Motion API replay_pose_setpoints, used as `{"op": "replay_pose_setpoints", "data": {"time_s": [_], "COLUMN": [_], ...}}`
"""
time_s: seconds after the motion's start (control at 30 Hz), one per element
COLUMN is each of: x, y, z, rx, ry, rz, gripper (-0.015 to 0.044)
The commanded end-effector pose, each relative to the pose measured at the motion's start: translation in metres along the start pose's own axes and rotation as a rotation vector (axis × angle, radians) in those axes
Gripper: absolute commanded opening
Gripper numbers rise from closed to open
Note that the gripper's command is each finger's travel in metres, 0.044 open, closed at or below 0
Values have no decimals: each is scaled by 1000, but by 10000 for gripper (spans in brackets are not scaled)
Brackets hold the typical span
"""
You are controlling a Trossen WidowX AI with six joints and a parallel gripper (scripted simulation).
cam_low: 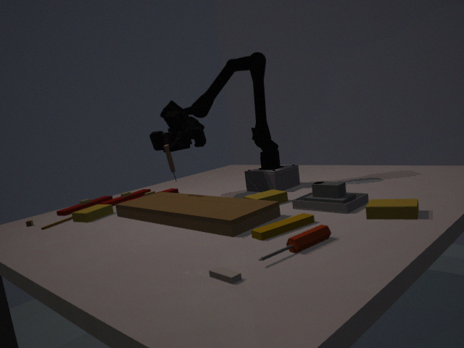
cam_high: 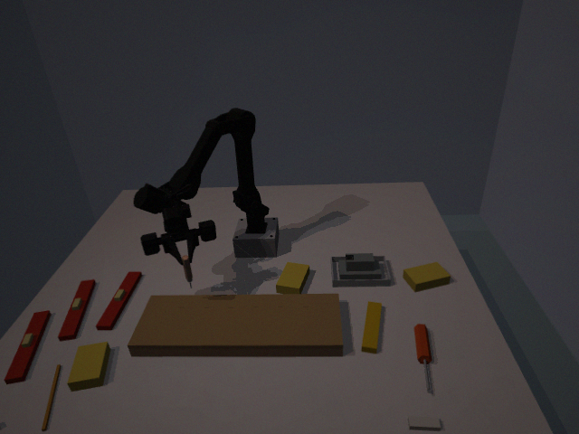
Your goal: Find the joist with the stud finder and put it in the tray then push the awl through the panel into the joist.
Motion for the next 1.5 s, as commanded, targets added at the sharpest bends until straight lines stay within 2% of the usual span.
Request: {"op": "replay_pose_setpoints", "data": {"time_s": [0.0, 0.53, 1.0, 1.47], "x": [-2, -13, -20, -18], "y": [12, 77, 153, 157], "z": [19, 78, 104, 106], "rx": [-39, -213, -401, -411], "ry": [-16, -102, -190, -194], "rz": [-14, -61, -69, -69], "gripper": [0, 0, 0, 0]}}
Point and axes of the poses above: the point midway between the two fingers, 35 mm back from their tips, its own z axis out along the fingers, its own y axis across the jaws, x = y × z, the point moved 2 cm from there along -z, back along the fingers, and after that the axes turned 10 degrees about z, right-handed, at the moved point
